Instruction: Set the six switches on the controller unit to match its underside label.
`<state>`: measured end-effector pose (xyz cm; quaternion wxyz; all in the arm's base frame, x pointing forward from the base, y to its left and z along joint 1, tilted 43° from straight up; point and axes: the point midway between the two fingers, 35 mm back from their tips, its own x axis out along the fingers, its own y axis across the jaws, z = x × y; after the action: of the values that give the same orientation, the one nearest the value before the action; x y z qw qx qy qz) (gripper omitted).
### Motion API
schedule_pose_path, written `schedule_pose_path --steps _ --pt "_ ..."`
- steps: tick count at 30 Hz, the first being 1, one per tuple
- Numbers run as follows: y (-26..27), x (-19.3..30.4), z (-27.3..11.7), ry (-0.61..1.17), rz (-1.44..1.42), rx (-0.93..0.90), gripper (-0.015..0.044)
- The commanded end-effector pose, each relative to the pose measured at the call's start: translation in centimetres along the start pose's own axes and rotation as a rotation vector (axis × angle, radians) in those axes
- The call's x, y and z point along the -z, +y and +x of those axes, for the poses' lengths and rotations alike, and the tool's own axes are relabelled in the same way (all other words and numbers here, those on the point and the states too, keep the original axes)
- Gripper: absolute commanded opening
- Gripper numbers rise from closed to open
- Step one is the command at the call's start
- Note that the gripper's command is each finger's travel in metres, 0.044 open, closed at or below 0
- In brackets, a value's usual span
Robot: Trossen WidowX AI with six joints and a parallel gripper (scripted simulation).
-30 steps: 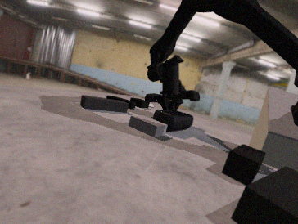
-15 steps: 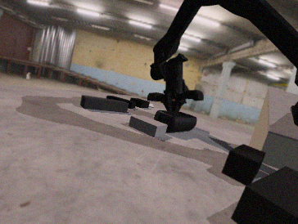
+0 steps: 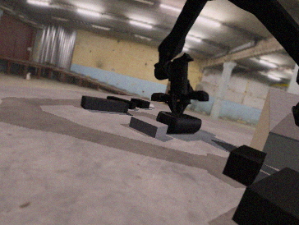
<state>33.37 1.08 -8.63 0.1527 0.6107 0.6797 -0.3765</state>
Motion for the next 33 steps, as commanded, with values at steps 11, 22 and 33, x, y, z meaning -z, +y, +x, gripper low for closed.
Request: schedule_pose_path --steps 11,22,33 --pt "-2.6 0.1 1.2 0.0 0.009 0.031 0.0" --pt "2.3 0.1 -4.9 -0.003 0.006 0.022 0.0" --pt "0.9 -0.4 -5.3 0.03 0.122 0.029 0.0"
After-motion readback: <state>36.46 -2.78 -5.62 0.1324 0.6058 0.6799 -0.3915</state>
